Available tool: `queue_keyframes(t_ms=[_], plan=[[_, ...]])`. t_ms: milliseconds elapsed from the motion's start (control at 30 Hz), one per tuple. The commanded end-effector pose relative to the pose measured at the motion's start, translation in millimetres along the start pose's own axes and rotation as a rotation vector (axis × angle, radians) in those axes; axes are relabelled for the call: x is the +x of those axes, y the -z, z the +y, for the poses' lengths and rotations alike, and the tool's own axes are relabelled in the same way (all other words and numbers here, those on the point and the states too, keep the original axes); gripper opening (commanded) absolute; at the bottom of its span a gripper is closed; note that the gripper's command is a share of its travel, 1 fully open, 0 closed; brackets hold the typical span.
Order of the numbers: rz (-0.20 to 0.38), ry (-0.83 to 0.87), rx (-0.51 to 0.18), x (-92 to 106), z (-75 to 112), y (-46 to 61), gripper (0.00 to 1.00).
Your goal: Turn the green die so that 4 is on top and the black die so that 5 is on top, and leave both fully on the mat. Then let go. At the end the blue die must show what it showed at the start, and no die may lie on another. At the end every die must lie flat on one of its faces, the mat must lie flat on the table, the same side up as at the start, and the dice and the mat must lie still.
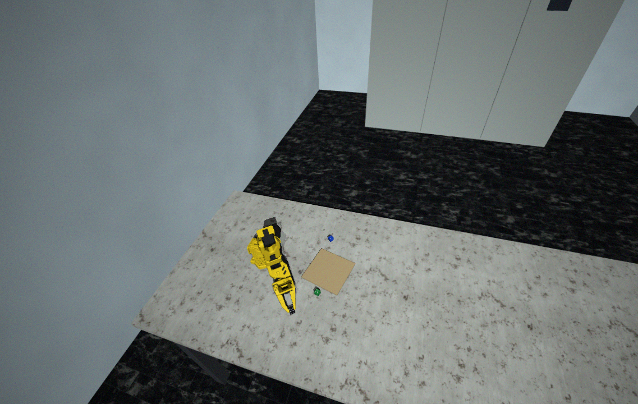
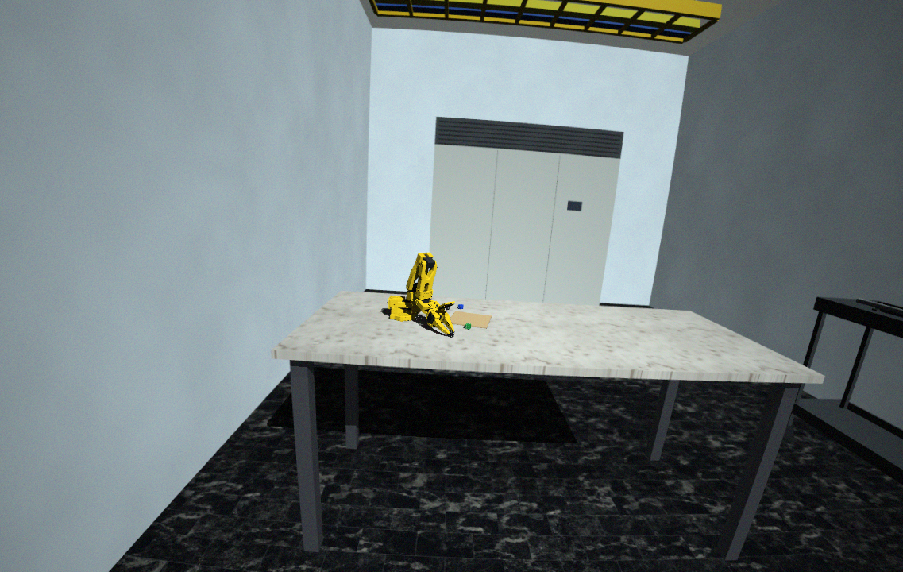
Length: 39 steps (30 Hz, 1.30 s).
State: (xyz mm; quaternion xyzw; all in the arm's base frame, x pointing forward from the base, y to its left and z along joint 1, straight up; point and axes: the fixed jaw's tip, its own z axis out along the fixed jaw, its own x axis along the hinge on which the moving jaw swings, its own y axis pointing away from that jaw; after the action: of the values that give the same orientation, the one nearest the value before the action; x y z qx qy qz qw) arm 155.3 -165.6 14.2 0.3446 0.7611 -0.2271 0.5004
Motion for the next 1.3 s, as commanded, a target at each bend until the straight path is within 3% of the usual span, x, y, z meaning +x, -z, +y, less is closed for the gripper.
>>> queue_keyframes(t_ms=[0,767,1267], plan=[[-0.038,0.011,-0.006,-6.7,1.6,-2.0,0.00],[-0.038,0.011,-0.006,-6.0,1.6,-2.3,0.00],[-0.038,0.011,-0.006,-6.0,1.6,-2.3,0.08]])
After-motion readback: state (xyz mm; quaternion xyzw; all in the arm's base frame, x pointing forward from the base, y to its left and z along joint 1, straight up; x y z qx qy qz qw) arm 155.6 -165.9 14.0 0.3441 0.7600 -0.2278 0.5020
